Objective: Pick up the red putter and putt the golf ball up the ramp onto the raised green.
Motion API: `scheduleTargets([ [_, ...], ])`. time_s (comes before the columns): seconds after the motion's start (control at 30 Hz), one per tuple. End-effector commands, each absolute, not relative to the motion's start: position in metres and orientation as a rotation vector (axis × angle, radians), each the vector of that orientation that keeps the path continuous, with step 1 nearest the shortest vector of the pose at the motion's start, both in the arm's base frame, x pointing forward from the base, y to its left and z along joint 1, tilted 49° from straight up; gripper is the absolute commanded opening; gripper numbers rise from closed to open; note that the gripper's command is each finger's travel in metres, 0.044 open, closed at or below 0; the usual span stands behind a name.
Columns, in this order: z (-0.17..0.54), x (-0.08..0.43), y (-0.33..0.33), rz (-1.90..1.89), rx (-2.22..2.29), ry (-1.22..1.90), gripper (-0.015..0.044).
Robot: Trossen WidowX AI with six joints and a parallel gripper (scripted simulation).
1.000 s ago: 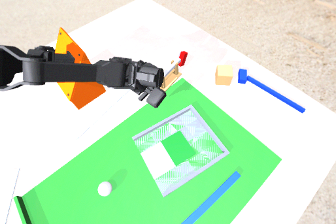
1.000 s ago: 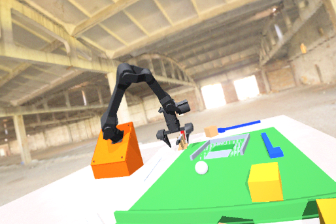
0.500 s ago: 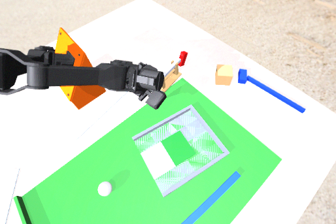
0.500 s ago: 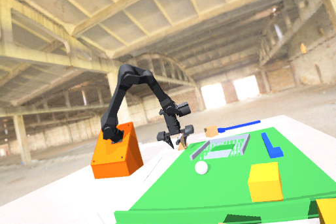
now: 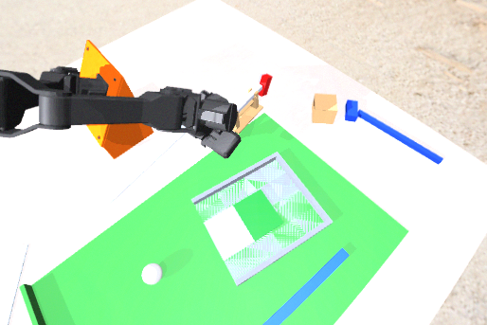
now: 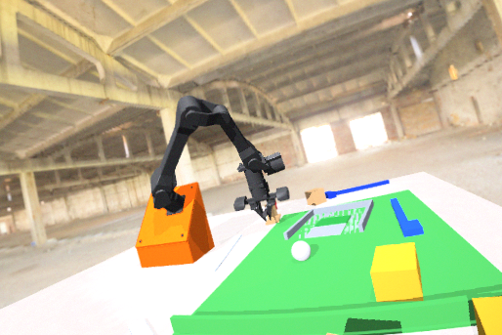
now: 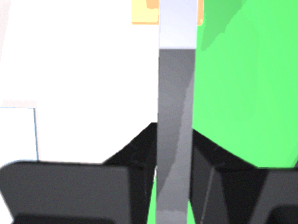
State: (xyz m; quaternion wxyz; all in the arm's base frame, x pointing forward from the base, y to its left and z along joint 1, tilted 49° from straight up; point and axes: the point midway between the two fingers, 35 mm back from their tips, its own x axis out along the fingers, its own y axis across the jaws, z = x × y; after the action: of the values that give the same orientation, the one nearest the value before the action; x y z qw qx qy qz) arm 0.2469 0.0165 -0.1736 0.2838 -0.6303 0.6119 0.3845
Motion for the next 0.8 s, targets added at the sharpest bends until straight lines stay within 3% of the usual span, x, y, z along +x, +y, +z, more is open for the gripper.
scheduleTargets([
  [0.0, -0.170, 0.249, 0.022, 1.025, -1.687, 1.633, 0.0000],
  [0.47, -0.109, 0.248, 0.092, 1.033, -1.683, 1.634, 0.0000],
  [0.77, -0.092, 0.255, 0.074, 0.884, -1.618, 1.662, 0.0000],
])
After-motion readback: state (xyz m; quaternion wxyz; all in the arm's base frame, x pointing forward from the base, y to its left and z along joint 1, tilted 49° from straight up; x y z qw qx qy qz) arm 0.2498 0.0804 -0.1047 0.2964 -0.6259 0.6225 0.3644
